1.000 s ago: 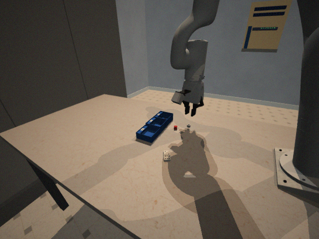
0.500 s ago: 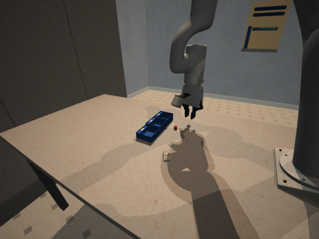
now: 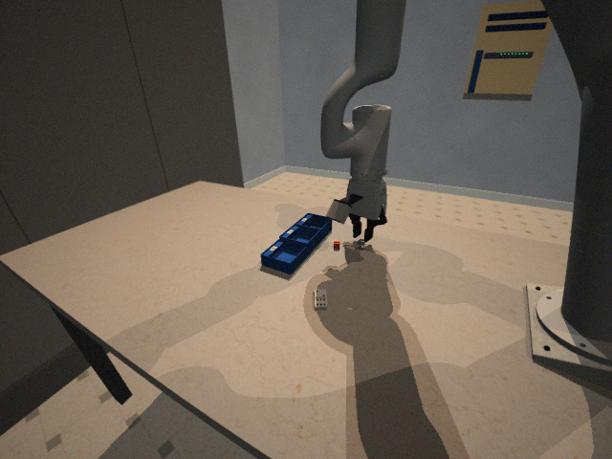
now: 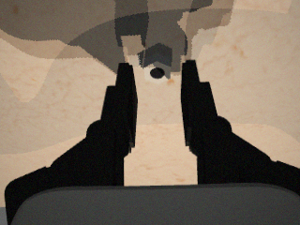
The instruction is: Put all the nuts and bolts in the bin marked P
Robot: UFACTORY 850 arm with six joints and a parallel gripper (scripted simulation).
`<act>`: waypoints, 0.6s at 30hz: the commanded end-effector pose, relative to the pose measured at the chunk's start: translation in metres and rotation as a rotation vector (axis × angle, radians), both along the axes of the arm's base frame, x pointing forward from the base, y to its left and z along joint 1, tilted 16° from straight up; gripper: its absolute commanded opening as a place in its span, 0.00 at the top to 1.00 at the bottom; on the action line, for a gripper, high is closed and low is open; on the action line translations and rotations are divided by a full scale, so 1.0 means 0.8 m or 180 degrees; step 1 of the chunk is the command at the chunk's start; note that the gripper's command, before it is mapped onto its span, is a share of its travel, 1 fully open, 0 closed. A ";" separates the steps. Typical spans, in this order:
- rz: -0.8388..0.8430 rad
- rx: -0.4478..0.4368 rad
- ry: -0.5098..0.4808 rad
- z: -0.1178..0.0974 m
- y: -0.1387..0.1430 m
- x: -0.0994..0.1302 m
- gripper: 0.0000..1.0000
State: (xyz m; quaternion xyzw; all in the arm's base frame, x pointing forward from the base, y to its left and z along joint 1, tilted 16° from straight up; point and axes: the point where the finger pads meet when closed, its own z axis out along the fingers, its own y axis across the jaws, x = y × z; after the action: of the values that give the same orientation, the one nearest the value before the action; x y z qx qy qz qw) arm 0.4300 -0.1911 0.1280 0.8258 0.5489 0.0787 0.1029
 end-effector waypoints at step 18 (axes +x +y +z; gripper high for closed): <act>0.0017 0.0038 -0.0076 -0.015 -0.001 0.004 0.70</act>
State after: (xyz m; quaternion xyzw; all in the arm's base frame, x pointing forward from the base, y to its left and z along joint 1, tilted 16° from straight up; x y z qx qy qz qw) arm 0.4326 -0.1918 0.1161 0.8263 0.5492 0.0752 0.0995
